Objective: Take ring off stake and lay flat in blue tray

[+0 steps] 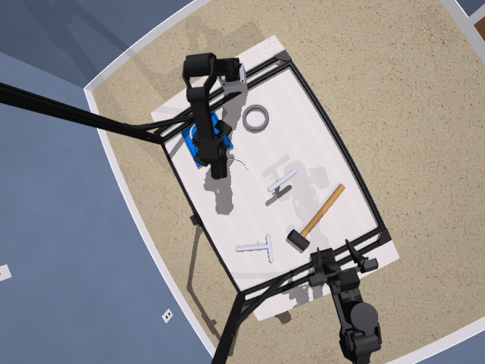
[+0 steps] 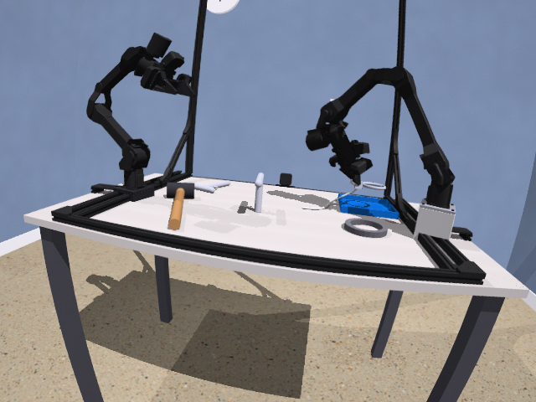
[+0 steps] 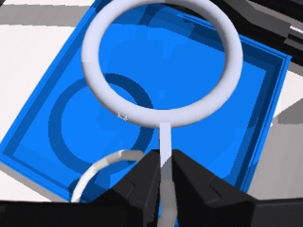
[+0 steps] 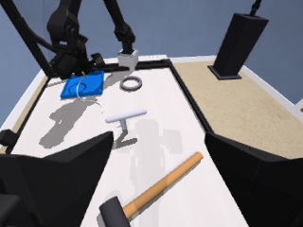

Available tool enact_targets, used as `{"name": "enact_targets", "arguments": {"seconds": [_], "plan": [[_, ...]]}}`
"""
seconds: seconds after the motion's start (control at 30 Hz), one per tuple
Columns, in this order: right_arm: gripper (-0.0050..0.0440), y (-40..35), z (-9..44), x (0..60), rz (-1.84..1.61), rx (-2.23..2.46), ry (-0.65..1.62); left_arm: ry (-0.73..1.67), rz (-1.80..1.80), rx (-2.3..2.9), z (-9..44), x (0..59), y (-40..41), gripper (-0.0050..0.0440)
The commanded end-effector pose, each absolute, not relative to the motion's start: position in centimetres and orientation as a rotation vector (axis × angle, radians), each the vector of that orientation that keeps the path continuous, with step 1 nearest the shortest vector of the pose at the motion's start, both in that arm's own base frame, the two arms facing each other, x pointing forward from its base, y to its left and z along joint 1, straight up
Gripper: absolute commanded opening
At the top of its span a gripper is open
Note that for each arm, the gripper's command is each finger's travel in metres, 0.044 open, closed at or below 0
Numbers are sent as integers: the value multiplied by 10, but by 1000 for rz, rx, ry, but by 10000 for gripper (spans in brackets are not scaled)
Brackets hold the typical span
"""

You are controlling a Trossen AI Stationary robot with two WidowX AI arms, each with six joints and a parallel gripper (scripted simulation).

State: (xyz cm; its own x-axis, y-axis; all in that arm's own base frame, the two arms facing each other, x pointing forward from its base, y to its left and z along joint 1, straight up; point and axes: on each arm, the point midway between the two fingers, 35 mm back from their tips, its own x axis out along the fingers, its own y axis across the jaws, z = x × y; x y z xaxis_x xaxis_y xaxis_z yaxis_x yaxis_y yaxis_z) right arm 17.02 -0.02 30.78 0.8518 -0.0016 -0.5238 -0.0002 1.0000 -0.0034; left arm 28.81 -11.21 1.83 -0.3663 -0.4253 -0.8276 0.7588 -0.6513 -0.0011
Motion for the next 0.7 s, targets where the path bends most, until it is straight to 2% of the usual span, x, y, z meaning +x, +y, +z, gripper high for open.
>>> {"name": "enact_targets", "arguments": {"seconds": [0.0, 0.67], "plan": [[400, 0, 307, 170, 0, 0, 554, 496, -2068, 1087, 6, 287, -113, 0], [400, 0, 307, 170, 0, 0, 554, 496, -2068, 1087, -19, 288, -113, 0]]}}
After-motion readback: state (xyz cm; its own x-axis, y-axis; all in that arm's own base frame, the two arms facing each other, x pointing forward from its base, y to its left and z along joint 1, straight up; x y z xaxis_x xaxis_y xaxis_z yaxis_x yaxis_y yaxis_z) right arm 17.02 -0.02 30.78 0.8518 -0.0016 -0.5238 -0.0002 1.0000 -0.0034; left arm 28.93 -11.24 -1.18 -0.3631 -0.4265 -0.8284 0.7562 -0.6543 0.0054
